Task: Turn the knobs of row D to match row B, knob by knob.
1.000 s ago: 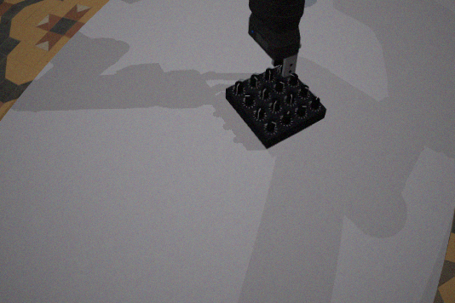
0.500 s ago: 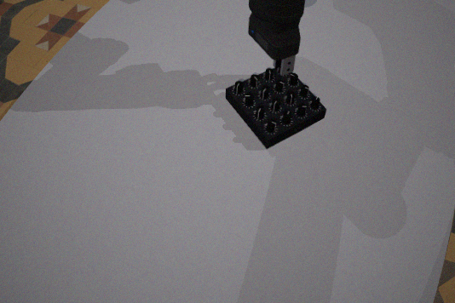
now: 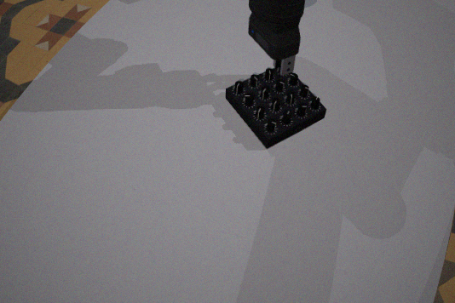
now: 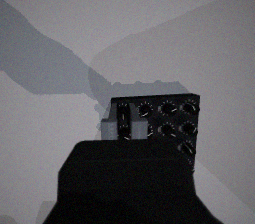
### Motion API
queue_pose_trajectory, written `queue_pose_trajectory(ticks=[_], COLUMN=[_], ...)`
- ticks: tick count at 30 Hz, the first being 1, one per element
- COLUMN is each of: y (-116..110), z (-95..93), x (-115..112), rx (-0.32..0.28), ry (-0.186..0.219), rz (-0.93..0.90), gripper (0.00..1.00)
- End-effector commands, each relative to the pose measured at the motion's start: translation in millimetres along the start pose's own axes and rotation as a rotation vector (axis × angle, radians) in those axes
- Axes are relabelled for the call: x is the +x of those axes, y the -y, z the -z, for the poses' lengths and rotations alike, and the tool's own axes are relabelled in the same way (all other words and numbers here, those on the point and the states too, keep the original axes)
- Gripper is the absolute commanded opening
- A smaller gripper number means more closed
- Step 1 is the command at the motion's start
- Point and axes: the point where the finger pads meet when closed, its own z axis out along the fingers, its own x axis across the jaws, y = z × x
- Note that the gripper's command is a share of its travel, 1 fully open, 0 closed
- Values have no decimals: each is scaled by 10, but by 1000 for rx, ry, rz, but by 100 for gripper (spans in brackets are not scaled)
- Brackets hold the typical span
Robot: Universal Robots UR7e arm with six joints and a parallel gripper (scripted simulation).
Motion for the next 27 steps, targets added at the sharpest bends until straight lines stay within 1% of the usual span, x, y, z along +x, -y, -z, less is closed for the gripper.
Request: queue_pose_trajectory(ticks=[1, 27], y=[-2, -2], z=[3, 3], x=[2, 2], rx=[-1, -1], ry=[0, 0], rz=[0, 46], gripper=[30, 30])
